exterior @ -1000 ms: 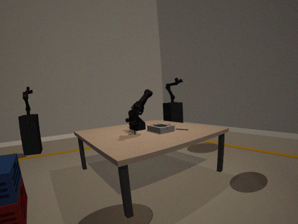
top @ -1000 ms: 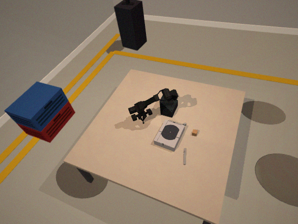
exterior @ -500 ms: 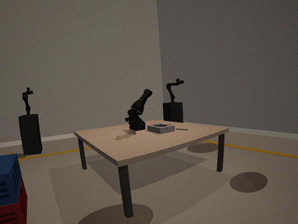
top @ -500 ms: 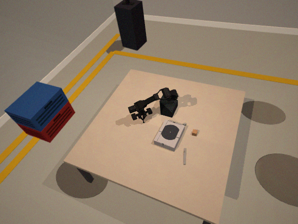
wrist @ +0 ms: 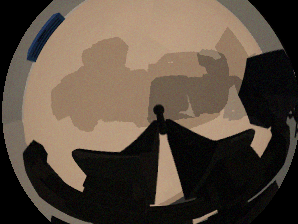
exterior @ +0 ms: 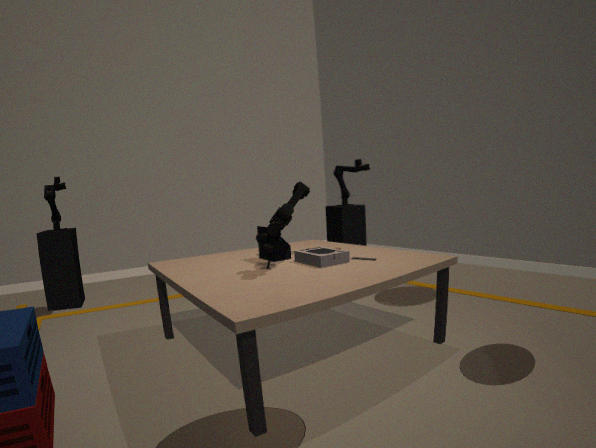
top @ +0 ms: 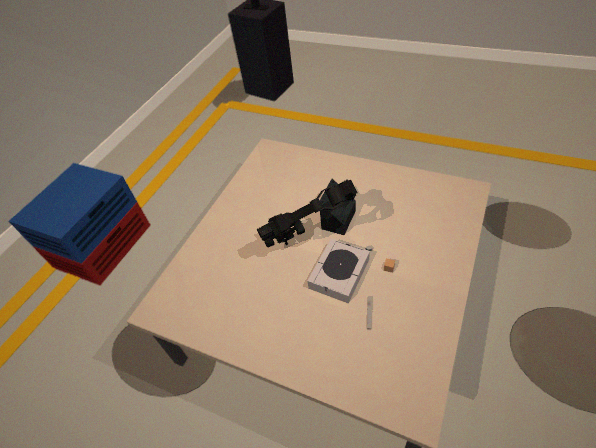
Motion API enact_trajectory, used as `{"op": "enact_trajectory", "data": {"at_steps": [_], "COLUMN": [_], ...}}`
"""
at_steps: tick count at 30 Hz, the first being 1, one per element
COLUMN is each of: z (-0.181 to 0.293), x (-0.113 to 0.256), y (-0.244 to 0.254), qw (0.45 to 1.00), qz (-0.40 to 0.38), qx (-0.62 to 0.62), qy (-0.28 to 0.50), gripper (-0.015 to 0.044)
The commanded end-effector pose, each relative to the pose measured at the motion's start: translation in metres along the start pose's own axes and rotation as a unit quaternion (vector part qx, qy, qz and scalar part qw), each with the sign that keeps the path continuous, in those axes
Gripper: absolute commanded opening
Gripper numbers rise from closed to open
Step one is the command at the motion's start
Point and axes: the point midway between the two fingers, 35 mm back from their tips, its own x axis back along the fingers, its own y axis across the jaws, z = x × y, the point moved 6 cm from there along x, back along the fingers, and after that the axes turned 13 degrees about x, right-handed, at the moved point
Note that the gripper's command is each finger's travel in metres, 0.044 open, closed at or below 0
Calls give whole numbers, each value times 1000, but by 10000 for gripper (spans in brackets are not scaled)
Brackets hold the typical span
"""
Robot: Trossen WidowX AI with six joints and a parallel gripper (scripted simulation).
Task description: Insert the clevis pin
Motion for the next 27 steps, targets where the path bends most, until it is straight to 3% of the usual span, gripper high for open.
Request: {"op": "enact_trajectory", "data": {"at_steps": [1,8,27], "z": [8,22,100], "x": [-3,-6,-18], "y": [4,9,17], "qw": [999,994,915], "qz": [18,39,77], "qx": [9,16,-18], "qy": [-41,-101,-395], "gripper": [0,0,0]}}
